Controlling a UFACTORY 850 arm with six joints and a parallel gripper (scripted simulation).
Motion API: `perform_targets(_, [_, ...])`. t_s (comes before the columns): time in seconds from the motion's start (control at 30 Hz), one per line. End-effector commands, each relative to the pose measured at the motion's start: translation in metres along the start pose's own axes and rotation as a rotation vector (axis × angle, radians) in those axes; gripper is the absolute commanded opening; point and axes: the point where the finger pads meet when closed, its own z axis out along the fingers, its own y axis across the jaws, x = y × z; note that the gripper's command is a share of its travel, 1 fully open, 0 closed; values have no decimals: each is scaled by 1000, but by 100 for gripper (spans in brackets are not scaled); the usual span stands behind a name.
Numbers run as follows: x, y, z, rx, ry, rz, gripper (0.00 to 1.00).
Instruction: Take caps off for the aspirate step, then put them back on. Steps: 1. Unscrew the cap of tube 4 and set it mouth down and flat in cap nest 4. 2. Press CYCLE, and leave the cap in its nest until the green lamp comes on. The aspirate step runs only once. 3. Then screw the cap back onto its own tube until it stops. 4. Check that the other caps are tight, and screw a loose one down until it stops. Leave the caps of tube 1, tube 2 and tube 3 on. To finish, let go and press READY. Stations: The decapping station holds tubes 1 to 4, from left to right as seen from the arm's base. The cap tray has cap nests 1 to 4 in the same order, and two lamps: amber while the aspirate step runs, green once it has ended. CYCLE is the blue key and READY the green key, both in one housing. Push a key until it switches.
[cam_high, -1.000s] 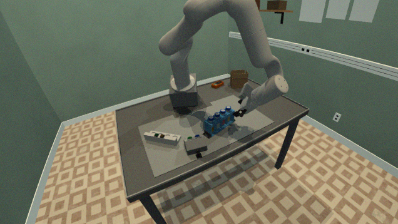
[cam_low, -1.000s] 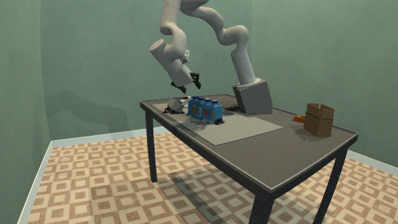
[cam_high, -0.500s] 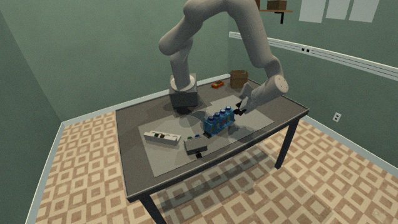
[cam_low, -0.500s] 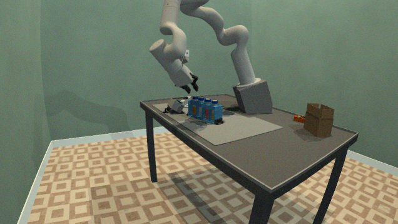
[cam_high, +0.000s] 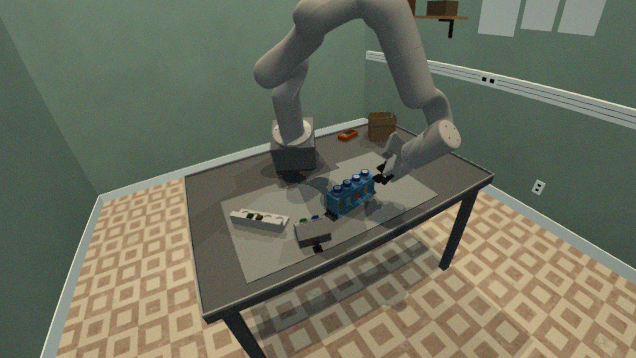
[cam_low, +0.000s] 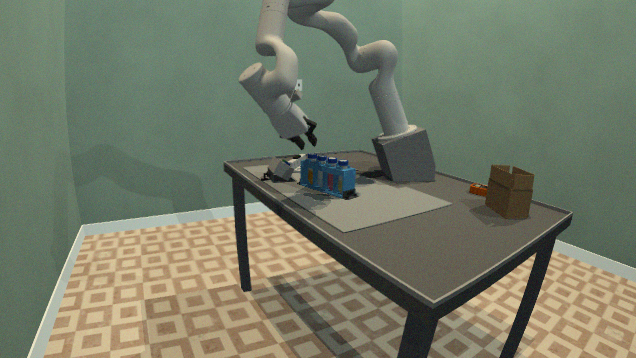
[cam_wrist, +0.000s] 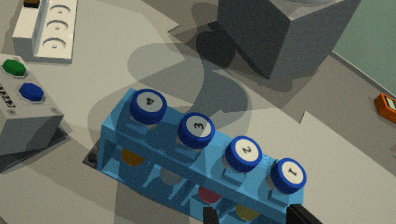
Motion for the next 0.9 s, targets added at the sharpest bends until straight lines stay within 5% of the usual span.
perform_targets(0.0, [0, 0, -1, 0, -1, 0, 46])
perform_targets(0.2, [6, -3, 4, -3, -8, 15, 46])
perform_targets(0.53, [19, -42, 7, 131, 7, -200, 46])
perform_targets(0.87, [31, -69, 11, 193, 19, -305, 46])
